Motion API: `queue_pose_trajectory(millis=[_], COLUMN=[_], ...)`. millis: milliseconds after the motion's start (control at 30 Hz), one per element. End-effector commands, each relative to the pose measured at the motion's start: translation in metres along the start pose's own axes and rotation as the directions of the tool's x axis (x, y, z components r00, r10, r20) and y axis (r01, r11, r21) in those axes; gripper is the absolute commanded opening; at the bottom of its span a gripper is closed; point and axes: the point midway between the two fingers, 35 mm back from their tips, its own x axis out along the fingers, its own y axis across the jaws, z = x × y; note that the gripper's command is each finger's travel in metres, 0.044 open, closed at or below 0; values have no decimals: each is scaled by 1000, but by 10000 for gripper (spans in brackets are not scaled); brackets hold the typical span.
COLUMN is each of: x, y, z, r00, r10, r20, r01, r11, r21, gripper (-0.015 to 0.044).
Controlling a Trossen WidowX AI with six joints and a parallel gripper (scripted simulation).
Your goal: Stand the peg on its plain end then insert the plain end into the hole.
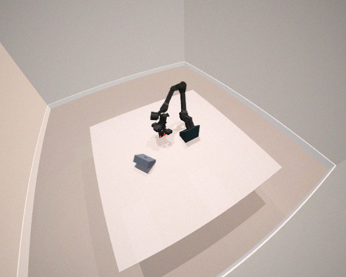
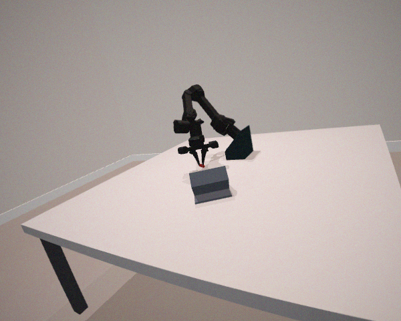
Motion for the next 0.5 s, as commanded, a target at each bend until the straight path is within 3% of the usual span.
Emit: queue_pose_trajectory(millis=[0,467], x=[-2,-10], y=[1,1], z=[-2,-7], r00=[999,988], r10=[1,2], r20=[37,157], r01=[-1,-1], r11=[1000,1000], r21=[-3,-4], gripper=[51,51])
